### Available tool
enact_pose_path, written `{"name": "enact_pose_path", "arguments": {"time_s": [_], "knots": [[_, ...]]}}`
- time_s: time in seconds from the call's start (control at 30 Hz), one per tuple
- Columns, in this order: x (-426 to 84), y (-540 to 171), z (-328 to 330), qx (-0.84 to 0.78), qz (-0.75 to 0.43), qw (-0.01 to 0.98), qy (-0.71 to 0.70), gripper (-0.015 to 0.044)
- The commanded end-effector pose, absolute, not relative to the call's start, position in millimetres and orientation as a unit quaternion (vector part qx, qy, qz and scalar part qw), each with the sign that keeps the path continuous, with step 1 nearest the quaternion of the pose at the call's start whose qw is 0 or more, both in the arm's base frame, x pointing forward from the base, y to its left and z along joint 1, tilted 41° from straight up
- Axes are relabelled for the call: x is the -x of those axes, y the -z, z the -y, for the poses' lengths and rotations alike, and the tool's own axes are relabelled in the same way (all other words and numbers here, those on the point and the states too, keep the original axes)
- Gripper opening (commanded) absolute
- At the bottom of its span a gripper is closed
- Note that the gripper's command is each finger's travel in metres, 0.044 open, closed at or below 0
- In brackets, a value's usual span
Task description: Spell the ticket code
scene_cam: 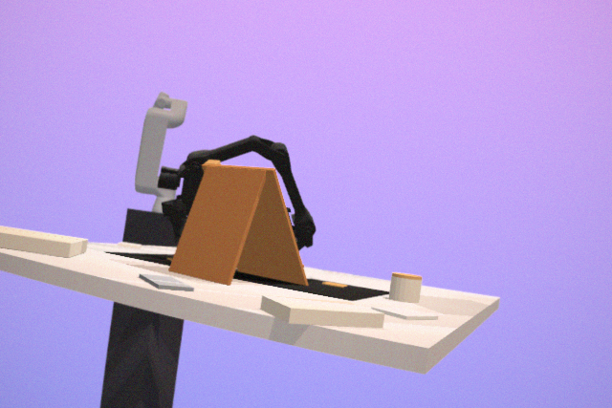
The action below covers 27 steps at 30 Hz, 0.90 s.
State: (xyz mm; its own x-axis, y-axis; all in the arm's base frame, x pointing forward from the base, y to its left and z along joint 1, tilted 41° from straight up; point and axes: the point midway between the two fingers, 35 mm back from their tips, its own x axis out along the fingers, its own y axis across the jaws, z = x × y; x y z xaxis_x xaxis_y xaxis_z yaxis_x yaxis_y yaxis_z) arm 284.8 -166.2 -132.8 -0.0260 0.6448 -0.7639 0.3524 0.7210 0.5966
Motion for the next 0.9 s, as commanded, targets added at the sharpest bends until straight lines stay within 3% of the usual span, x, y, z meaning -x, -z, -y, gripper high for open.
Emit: {"name": "enact_pose_path", "arguments": {"time_s": [0.0,0.87], "knots": [[-285.0,135.7,168.6,-0.355,-0.708,0.599,-0.117,0.0340],[-284.5,162.1,143.7,-0.355,-0.708,0.599,-0.118,0.0340]]}}
